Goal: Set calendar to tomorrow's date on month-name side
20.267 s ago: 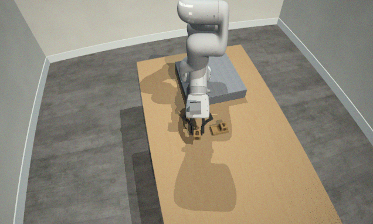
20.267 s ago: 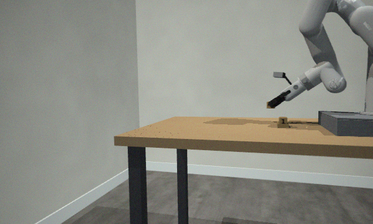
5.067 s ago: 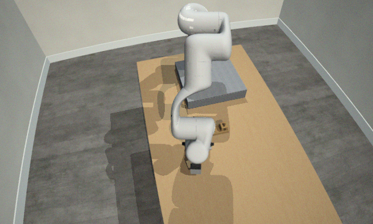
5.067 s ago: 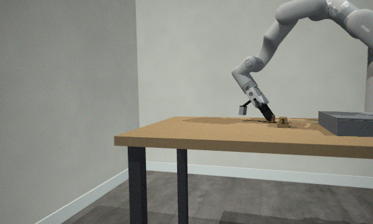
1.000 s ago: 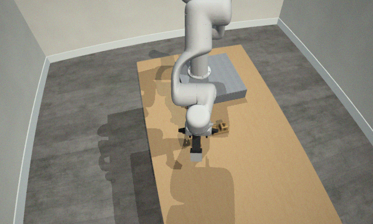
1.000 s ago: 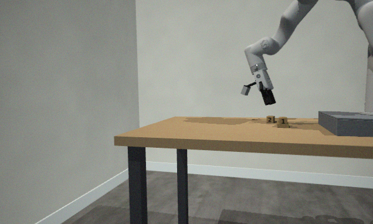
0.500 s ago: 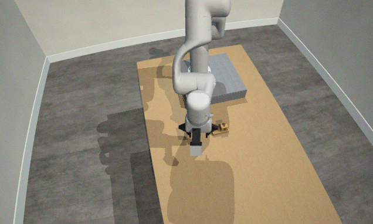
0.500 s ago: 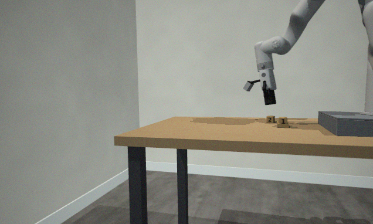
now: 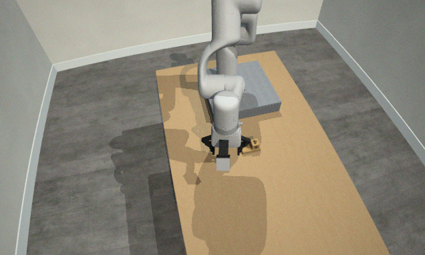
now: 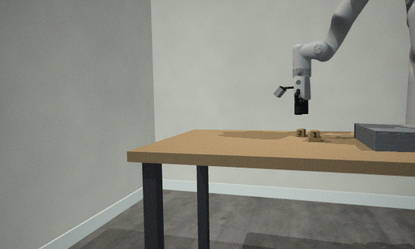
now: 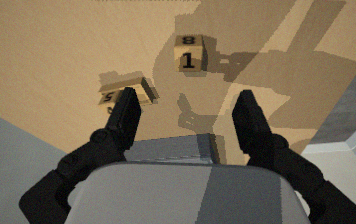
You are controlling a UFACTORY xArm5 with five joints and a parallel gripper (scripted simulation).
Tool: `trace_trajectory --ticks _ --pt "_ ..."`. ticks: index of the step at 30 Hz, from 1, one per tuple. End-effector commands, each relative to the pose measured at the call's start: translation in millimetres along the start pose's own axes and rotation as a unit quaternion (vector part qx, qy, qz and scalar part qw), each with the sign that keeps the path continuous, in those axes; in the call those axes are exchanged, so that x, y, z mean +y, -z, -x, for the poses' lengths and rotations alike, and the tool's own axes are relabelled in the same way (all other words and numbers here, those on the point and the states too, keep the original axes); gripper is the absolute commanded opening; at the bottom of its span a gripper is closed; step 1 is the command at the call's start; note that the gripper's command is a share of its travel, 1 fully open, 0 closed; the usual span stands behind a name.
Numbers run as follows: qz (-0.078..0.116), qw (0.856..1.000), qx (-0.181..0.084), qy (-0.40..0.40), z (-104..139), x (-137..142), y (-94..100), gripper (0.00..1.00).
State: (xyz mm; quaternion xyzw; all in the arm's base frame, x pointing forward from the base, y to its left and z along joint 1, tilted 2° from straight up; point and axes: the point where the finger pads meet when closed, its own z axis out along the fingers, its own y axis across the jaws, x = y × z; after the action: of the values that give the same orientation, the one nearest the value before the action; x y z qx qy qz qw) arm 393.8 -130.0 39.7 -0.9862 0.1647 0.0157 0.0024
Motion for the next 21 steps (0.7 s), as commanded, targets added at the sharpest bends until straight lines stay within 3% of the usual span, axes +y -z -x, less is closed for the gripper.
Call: trace_trajectory --ticks 1,14,21 --pt "0.000 1.000 0.003 0.000 -1.2 0.0 1.2 1.00" --pt "0.000 1.000 0.003 -0.005 -1.2 0.0 1.2 1.00" --pt "0.000 0.998 0.003 -0.062 -1.2 0.0 1.4 1.00"
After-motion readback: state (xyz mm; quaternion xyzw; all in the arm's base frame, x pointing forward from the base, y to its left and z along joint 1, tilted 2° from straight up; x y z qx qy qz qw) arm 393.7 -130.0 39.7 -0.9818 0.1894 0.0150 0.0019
